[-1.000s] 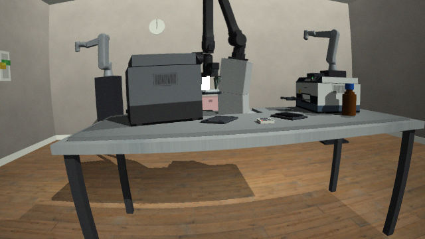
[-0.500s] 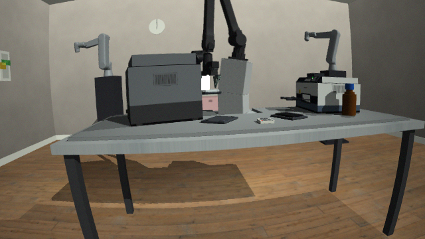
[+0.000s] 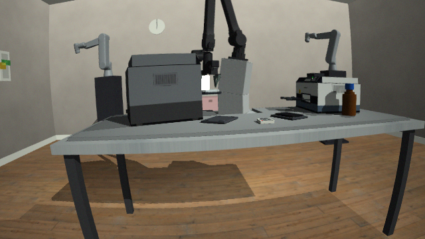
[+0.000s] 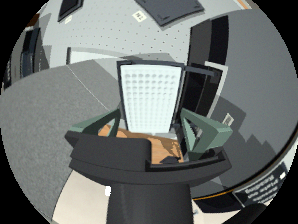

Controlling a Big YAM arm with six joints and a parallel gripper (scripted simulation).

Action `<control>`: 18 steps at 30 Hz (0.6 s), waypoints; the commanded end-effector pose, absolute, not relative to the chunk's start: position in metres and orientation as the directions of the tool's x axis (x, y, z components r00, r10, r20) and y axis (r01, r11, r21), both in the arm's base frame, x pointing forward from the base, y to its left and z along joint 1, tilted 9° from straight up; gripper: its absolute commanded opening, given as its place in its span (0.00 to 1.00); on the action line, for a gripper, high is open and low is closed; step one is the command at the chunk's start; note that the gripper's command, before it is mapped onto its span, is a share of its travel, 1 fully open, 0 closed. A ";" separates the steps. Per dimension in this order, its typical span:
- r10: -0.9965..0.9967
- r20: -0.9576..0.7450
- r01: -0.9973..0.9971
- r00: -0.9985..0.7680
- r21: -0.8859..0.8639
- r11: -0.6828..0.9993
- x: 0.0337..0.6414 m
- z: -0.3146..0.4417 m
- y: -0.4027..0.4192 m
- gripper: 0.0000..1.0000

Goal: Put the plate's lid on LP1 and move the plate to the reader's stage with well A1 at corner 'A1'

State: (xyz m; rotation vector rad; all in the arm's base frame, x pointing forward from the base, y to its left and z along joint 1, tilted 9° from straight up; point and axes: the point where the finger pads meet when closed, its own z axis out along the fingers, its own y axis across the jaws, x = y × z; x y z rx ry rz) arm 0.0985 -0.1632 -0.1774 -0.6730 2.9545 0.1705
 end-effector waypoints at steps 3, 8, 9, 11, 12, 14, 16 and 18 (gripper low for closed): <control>-0.425 -0.126 -0.437 -0.896 0.095 0.894 0.097 -0.172 -0.158 1.00; -0.435 -0.126 -0.446 -0.892 0.072 0.892 0.101 -0.172 -0.168 1.00; -0.435 -0.127 -0.446 -0.892 0.072 0.892 0.101 -0.171 -0.168 1.00; -0.434 -0.127 -0.445 -0.892 0.077 0.892 0.098 -0.169 -0.168 1.00; -0.431 -0.127 -0.442 -0.893 0.076 0.894 0.098 -0.168 -0.169 1.00; -0.430 -0.127 -0.441 -0.894 0.079 0.894 0.096 -0.163 -0.168 1.00; -0.430 -0.128 -0.441 -0.894 0.081 0.894 0.094 -0.155 -0.166 1.00; -0.428 -0.128 -0.439 -0.895 0.080 0.895 0.093 -0.148 -0.167 1.00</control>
